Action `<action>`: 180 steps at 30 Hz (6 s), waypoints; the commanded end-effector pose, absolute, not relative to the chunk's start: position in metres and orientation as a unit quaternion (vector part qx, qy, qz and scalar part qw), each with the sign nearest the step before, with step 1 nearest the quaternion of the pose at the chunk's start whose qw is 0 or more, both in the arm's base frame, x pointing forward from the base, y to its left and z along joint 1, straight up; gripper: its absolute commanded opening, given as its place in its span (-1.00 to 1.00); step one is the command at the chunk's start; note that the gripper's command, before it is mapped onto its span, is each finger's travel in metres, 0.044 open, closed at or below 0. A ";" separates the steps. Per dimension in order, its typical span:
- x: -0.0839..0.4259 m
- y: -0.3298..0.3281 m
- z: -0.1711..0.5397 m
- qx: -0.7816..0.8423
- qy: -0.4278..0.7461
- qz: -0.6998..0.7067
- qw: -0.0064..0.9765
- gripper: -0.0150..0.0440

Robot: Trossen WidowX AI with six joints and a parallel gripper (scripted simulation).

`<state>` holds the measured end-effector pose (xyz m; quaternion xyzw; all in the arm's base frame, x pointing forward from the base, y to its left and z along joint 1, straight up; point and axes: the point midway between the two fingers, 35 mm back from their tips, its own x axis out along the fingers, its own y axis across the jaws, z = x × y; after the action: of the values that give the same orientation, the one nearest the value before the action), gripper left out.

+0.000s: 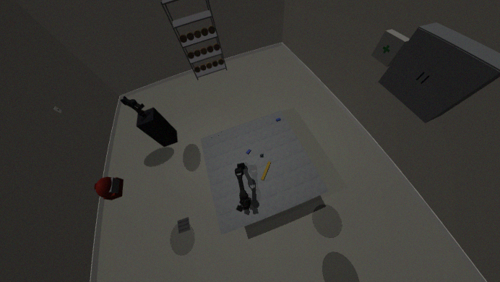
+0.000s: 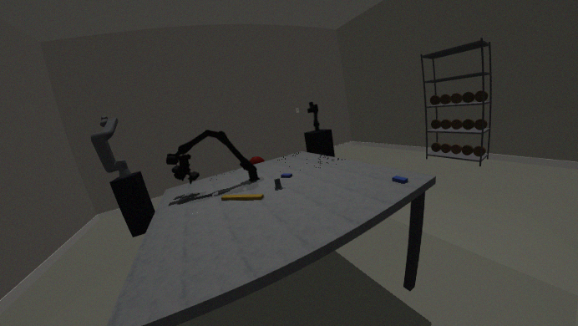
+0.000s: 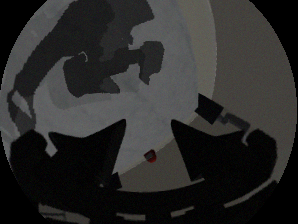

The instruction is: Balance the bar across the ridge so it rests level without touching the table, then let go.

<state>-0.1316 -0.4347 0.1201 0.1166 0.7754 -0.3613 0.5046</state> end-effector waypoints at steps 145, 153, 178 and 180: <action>0.254 -0.178 0.056 -0.284 0.648 0.268 0.654 -0.49; 0.255 -0.180 0.076 -0.284 0.647 0.269 0.654 -0.49; 0.253 -0.177 0.140 -0.285 0.646 0.270 0.655 -0.49; 0.252 -0.177 0.145 -0.285 0.646 0.270 0.655 -0.49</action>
<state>0.2524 -0.1778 0.1337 -0.2819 0.6494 0.2705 0.6524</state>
